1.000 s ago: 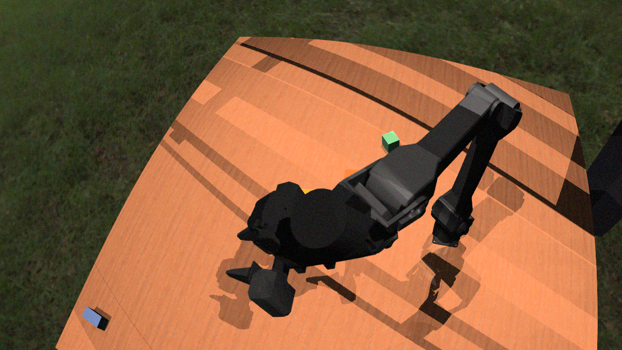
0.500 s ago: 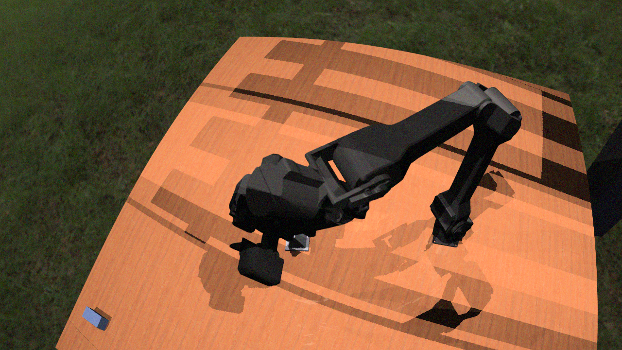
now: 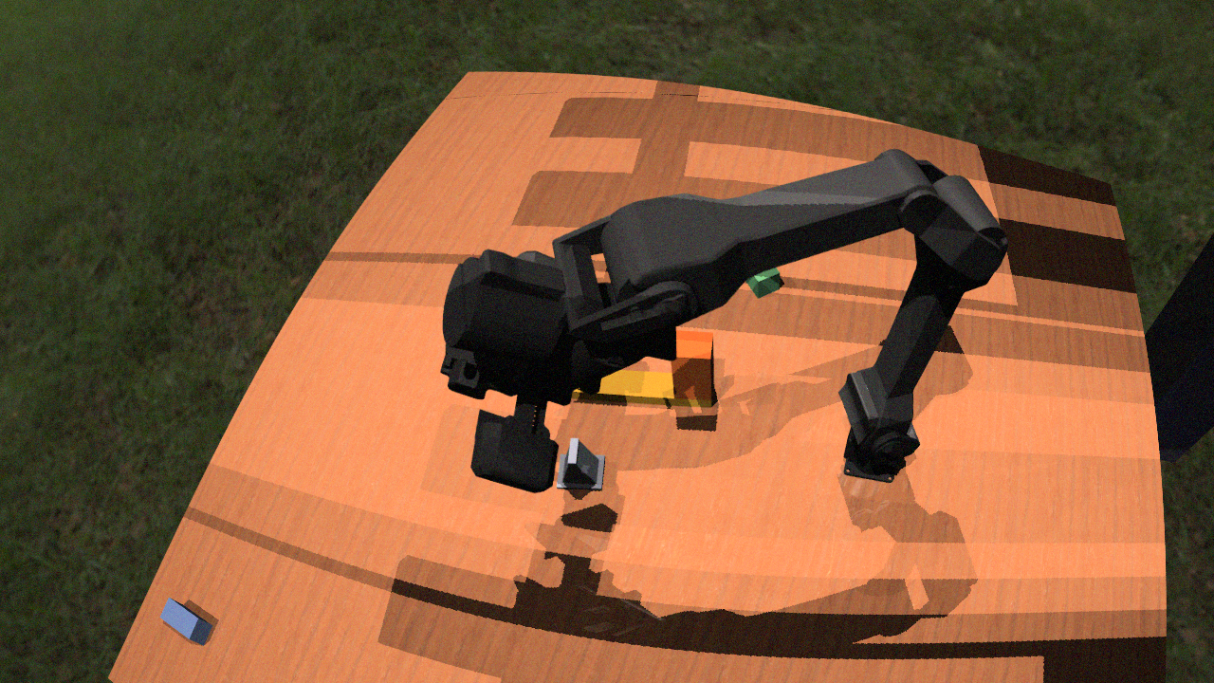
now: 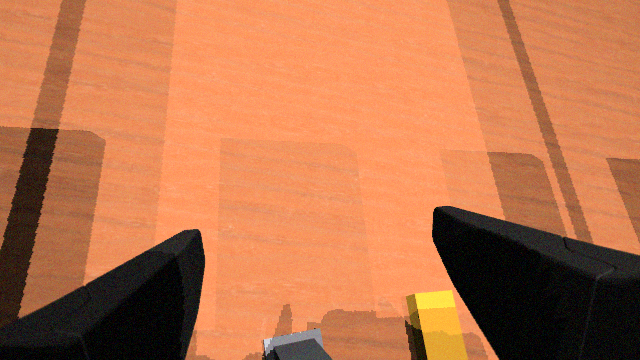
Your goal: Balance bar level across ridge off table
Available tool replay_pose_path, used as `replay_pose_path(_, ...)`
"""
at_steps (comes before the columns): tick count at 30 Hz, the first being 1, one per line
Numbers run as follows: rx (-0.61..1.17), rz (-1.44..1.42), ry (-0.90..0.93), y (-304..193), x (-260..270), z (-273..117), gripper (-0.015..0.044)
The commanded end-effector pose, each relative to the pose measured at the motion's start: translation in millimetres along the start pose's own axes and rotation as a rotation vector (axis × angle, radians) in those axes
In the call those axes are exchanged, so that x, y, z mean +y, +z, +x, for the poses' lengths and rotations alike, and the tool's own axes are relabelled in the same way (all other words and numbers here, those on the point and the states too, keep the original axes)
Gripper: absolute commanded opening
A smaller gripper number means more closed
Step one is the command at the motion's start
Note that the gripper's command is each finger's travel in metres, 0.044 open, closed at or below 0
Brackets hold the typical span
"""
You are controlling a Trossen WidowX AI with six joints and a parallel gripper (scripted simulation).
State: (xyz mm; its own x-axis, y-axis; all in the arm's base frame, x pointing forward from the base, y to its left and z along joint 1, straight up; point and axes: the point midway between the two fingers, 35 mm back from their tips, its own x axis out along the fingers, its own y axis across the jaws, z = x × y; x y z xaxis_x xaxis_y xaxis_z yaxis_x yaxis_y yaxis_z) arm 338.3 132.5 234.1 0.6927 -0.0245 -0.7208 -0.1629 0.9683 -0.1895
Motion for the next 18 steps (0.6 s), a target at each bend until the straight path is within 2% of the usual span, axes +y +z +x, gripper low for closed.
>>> replay_pose_path(1,0.081,-0.020,-0.009,-9,-17,8,0.0315)
replay_pose_path(18,0.405,-0.036,0.021,-50,-79,17,0.0315)
